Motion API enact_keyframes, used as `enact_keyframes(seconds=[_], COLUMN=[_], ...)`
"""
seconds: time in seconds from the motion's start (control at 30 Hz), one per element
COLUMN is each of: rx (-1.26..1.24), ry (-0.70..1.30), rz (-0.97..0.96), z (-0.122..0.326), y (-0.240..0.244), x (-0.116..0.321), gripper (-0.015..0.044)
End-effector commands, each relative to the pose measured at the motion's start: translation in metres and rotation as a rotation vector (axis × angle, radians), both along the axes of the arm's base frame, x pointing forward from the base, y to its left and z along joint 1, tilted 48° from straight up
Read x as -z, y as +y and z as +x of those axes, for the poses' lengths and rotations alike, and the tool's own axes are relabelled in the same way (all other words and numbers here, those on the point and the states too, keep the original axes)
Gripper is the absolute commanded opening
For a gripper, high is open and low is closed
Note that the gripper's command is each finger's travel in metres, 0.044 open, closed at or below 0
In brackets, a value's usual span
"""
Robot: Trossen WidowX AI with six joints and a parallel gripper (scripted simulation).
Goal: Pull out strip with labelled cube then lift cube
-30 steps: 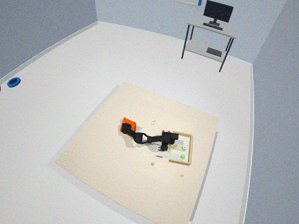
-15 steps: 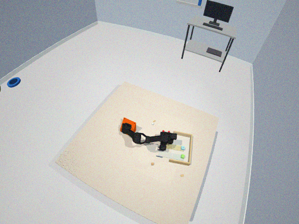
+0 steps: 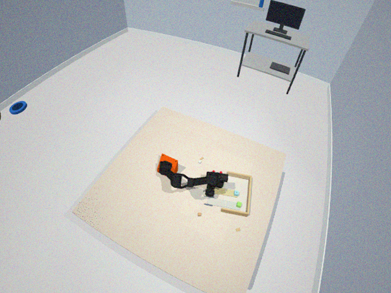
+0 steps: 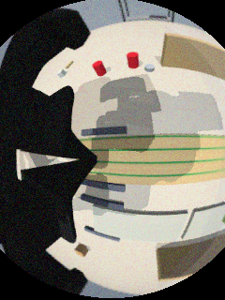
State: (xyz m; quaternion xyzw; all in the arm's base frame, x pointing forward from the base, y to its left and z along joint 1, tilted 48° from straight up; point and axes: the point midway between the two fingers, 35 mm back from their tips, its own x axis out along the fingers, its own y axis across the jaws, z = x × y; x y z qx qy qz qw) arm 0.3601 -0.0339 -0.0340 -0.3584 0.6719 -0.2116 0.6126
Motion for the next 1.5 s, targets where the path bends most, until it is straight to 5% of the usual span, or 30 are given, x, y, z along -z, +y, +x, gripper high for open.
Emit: enact_keyframes(seconds=[0.0, 1.47], rx=[0.005, 0.005], ry=[0.019, 0.023], rz=[-0.006, -0.007], z=[-0.012, -0.078], y=[-0.003, -0.013], x=[0.003, -0.007], gripper=[0.0000, 0.0000])
